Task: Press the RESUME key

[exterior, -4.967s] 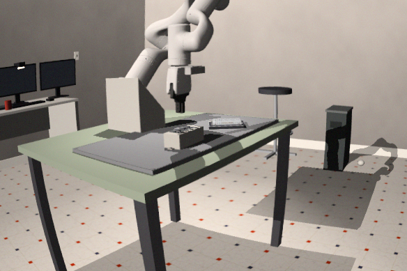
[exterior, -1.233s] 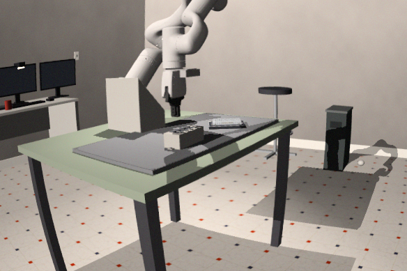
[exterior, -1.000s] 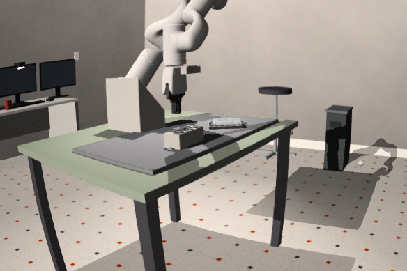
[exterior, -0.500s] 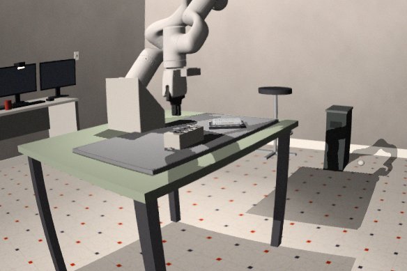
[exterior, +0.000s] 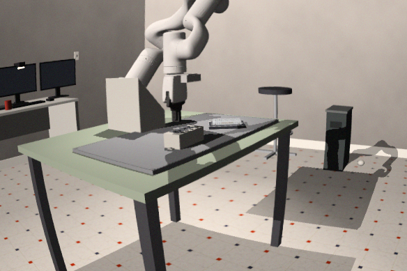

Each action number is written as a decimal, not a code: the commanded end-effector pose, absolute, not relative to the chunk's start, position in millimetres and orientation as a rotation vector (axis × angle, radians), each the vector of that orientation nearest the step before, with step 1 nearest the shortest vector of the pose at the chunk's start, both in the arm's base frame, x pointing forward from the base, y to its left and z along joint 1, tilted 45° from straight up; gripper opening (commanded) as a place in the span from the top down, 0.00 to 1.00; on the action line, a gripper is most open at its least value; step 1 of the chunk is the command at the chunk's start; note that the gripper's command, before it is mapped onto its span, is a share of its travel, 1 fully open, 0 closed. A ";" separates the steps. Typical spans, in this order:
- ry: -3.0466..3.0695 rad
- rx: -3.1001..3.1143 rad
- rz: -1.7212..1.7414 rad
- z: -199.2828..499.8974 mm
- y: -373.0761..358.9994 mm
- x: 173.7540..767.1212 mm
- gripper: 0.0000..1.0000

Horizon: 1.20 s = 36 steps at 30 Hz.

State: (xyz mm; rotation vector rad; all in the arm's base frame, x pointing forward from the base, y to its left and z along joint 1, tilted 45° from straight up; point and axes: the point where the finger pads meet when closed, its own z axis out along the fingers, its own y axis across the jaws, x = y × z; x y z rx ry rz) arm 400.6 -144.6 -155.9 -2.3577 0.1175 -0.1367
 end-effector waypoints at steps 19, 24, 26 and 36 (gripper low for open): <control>0.118 -2.359 -0.139 -161.1 -140.2 402.4 1.00; 0.118 -2.359 -0.139 -162.6 -138.8 402.7 1.00; 0.118 -2.359 -0.139 -163.5 -137.9 402.9 1.00; 0.118 -2.359 -0.139 -168.3 -133.2 403.8 1.00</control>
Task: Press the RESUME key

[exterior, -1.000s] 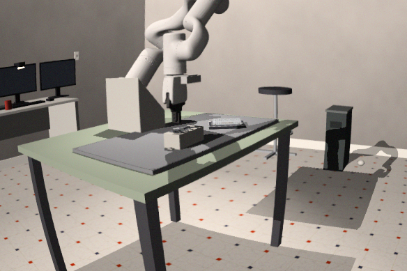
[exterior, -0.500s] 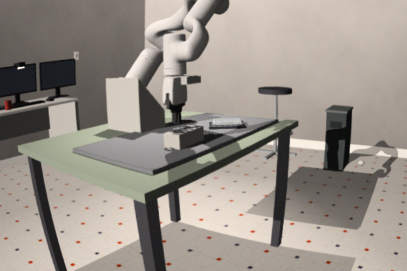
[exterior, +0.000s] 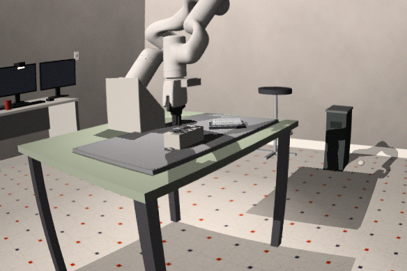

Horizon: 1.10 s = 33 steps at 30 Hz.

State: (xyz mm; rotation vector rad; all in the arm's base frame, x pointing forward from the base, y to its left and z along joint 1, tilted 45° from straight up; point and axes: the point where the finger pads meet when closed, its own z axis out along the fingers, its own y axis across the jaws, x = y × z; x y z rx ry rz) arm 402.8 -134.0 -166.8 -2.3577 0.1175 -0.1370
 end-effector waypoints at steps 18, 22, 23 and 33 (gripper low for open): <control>0.118 -2.359 -0.139 -175.8 -125.8 405.2 1.00; 0.118 -2.359 -0.139 -176.8 -124.8 405.4 1.00; 0.118 -2.359 -0.139 -177.2 -124.4 405.5 1.00; 0.118 -2.359 -0.139 -178.8 -122.9 405.8 1.00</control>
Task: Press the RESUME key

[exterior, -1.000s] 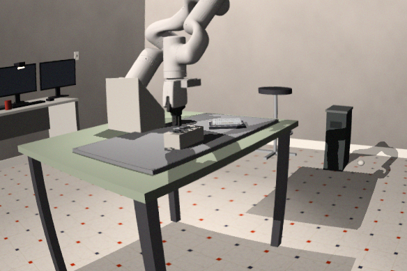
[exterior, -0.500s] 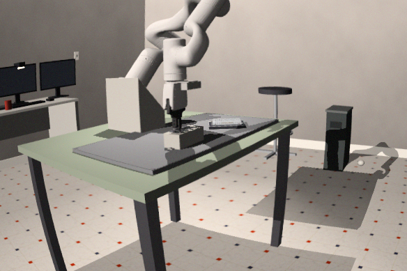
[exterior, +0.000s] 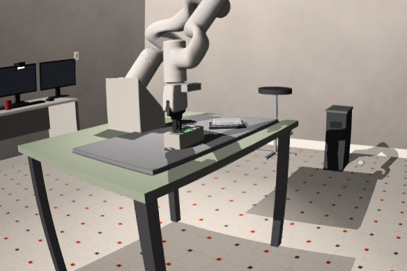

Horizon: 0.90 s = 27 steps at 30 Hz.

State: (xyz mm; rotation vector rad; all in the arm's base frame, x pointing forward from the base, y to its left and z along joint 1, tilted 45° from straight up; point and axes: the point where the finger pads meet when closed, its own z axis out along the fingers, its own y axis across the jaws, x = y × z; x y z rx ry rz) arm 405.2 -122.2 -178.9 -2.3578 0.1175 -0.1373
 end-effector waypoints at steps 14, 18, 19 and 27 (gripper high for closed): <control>0.118 -2.359 -0.139 -178.8 -122.8 405.8 1.00; 0.118 -2.359 -0.139 -178.8 -122.8 405.8 1.00; 0.118 -2.359 -0.139 -178.8 -122.8 405.8 1.00; 0.118 -2.359 -0.139 -172.9 -128.6 404.6 1.00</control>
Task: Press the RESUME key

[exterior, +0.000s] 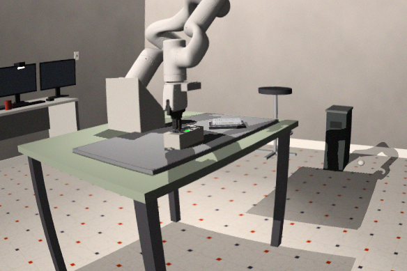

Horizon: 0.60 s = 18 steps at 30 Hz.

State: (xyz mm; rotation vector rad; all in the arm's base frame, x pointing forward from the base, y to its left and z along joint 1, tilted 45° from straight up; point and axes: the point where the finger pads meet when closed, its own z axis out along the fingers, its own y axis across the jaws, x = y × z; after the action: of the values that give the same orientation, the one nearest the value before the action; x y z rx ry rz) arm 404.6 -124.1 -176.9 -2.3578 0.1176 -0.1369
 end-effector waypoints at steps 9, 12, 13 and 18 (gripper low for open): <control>0.118 -2.359 -0.139 -162.3 -139.0 402.6 1.00; 0.118 -2.359 -0.139 -159.9 -141.4 402.2 1.00; 0.118 -2.359 -0.139 -159.9 -141.4 402.2 1.00; 0.118 -2.359 -0.139 -154.0 -147.2 401.0 1.00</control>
State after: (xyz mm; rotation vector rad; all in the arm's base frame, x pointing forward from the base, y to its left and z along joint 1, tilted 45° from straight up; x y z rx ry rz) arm 401.1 -142.1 -158.5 -2.3578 0.1176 -0.1370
